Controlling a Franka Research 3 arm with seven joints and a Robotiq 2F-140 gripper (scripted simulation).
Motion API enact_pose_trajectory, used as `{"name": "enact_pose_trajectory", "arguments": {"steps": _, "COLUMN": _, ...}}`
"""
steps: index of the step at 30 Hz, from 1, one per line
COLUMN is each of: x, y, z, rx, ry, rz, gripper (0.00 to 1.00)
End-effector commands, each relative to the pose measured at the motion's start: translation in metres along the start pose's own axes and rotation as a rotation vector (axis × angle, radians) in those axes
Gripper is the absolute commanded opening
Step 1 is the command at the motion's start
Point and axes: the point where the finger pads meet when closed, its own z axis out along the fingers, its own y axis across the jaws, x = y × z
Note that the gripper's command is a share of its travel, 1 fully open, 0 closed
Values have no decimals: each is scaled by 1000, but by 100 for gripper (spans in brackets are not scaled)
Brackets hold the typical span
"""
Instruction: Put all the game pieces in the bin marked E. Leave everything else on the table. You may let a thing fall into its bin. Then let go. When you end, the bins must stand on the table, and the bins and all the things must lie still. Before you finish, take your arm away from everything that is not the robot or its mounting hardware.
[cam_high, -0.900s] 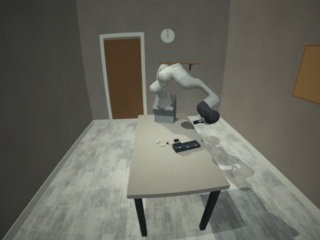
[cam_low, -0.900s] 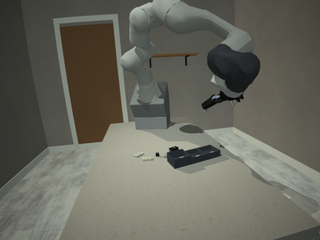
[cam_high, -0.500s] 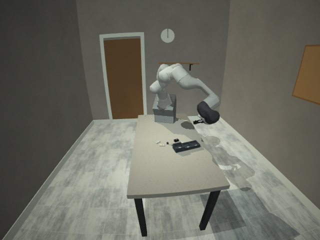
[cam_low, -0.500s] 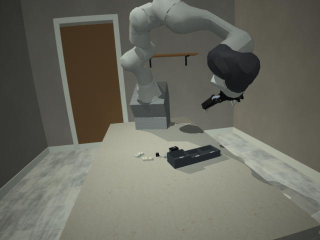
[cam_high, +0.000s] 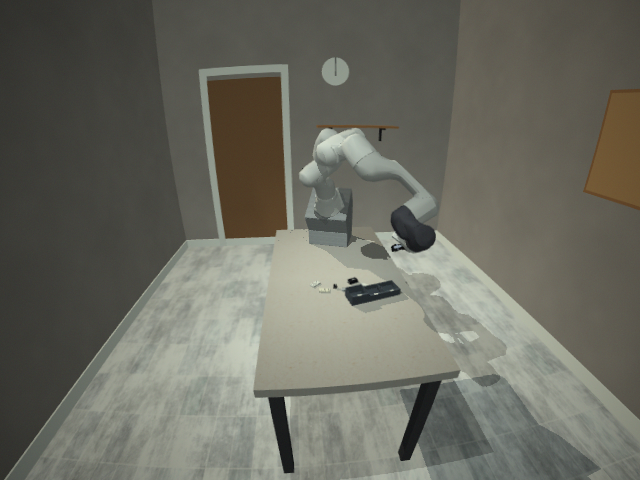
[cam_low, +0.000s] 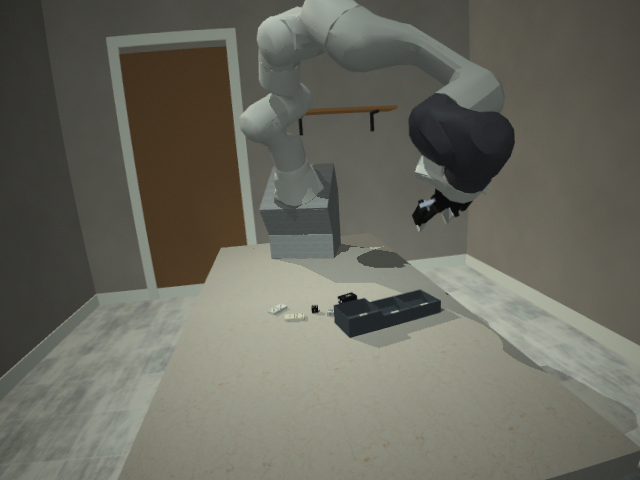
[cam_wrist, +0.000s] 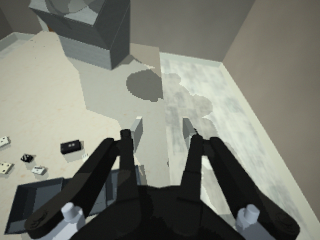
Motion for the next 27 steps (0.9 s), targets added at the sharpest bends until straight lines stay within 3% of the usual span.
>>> {"name": "enact_pose_trajectory", "arguments": {"steps": 1, "x": -4, "y": -10, "z": -16, "rx": -12, "ry": -23, "rz": -155, "gripper": 5}}
{"name": "enact_pose_trajectory", "arguments": {"steps": 5, "x": -9, "y": -24, "z": -30, "rx": -16, "ry": -38, "rz": -204, "gripper": 5}}
{"name": "enact_pose_trajectory", "arguments": {"steps": 10, "x": -9, "y": -24, "z": -30, "rx": -18, "ry": -43, "rz": -257, "gripper": 5}}
{"name": "enact_pose_trajectory", "arguments": {"steps": 17, "x": -15, "y": -45, "z": -49, "rx": -21, "ry": -70, "rz": -357, "gripper": 5}}
{"name": "enact_pose_trajectory", "arguments": {"steps": 27, "x": -17, "y": -55, "z": -59, "rx": -19, "ry": -90, "rz": -480, "gripper": 5}}
